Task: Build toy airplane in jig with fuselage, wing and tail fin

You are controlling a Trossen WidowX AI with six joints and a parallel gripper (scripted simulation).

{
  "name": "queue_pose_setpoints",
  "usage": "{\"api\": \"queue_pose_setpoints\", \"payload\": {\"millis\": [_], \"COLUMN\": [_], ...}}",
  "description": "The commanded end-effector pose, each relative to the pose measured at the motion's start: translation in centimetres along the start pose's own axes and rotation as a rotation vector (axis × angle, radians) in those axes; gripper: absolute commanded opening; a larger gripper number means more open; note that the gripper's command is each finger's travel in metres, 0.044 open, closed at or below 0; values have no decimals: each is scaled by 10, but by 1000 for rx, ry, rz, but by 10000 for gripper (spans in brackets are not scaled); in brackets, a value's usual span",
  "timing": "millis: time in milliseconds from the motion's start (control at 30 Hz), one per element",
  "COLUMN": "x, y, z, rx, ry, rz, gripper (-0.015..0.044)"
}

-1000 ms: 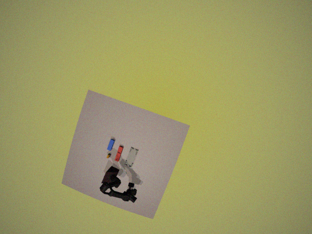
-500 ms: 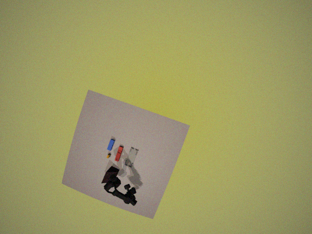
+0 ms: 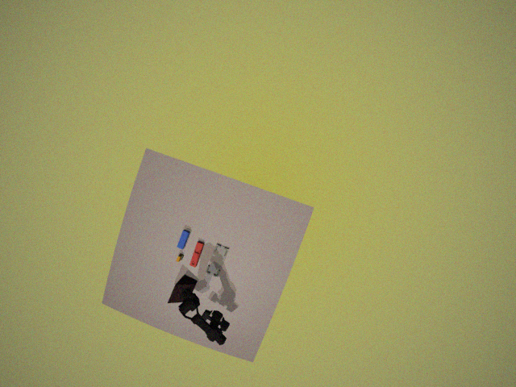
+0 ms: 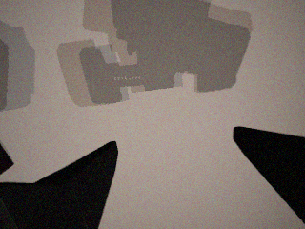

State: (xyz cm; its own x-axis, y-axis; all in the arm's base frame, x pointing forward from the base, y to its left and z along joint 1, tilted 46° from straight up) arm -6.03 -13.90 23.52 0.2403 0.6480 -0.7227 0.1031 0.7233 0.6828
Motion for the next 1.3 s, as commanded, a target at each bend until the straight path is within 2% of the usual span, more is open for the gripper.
{"api": "queue_pose_setpoints", "payload": {"millis": [0,333,533,933,1267], "x": [-7,-7,-10,2,45], "y": [5,4,-16,-54,-59], "z": [0,2,23,104,193], "rx": [-49,-57,-147,-230,-218], "ry": [212,207,152,105,133], "rz": [9,16,126,402,563], "gripper": [440,440,440,440,440]}}
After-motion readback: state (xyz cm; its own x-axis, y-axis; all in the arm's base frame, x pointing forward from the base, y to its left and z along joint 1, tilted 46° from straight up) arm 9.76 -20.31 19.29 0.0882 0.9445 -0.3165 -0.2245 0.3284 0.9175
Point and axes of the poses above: the point midway between the two fingers, 35 mm back from their tips, its own y axis back along the fingers, its own x axis across the jaws, z = x × y, the point moved 4 cm from there along y, back along the fingers, and after that the axes turned 5 degrees about -y, right-handed, at the moved point
